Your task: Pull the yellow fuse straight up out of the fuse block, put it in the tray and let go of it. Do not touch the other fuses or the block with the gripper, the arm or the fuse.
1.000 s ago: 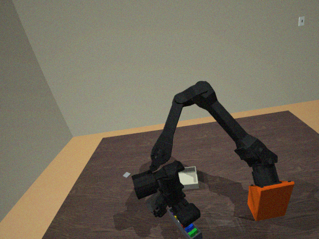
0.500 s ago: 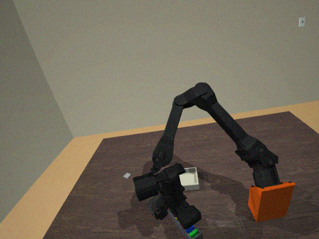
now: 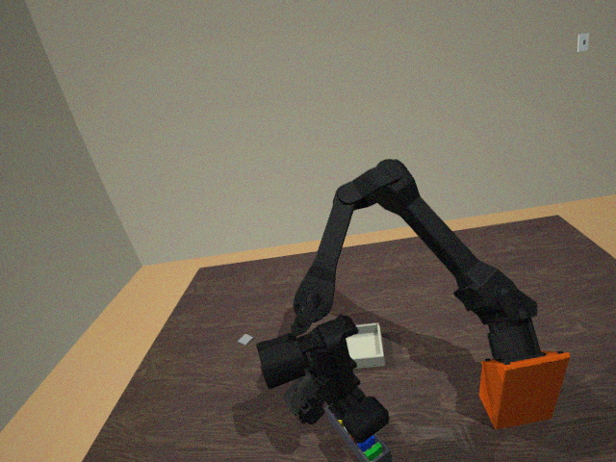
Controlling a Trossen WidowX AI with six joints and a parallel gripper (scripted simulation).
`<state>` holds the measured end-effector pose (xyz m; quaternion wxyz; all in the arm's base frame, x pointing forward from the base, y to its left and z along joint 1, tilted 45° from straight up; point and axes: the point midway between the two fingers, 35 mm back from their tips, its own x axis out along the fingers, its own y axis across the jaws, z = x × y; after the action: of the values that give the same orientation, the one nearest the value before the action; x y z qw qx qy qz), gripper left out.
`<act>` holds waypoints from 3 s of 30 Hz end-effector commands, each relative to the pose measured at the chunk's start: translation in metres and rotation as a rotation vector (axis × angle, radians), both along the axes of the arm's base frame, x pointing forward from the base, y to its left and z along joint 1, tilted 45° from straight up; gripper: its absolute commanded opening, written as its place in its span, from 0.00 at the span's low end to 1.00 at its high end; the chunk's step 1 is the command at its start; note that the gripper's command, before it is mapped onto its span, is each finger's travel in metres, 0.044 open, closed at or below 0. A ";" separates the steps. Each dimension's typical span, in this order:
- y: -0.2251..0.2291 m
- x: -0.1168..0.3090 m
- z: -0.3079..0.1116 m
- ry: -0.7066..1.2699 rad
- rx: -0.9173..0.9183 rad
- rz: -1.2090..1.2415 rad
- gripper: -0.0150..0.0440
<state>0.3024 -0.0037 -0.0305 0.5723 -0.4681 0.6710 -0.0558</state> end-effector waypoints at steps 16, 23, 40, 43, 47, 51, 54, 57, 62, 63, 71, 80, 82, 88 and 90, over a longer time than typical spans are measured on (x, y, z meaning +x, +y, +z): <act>0.007 0.000 0.007 -0.002 0.001 -0.001 0.25; 0.009 -0.001 0.009 -0.002 0.001 -0.001 0.25; 0.015 -0.001 0.015 -0.002 0.000 0.000 0.25; 0.016 -0.001 0.016 -0.002 0.000 0.000 0.25; 0.018 -0.002 0.018 -0.002 0.000 0.001 0.25; 0.019 -0.002 0.019 -0.002 0.000 0.001 0.25; 0.020 -0.002 0.020 -0.002 -0.001 0.001 0.25; 0.021 -0.002 0.021 -0.002 -0.001 0.001 0.25; 0.023 -0.002 0.023 -0.002 -0.001 0.001 0.25; 0.023 -0.003 0.023 -0.002 -0.001 0.001 0.25; 0.026 -0.003 0.026 -0.002 -0.002 0.002 0.25; 0.033 -0.004 0.034 -0.002 -0.001 0.002 0.25; 0.036 -0.004 0.036 -0.002 -0.001 0.002 0.25; 0.042 -0.005 0.042 -0.002 -0.001 0.002 0.25; 0.042 -0.005 0.042 -0.002 -0.001 0.002 0.25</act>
<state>0.2969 0.0346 0.0090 0.5704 -0.4720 0.6699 -0.0562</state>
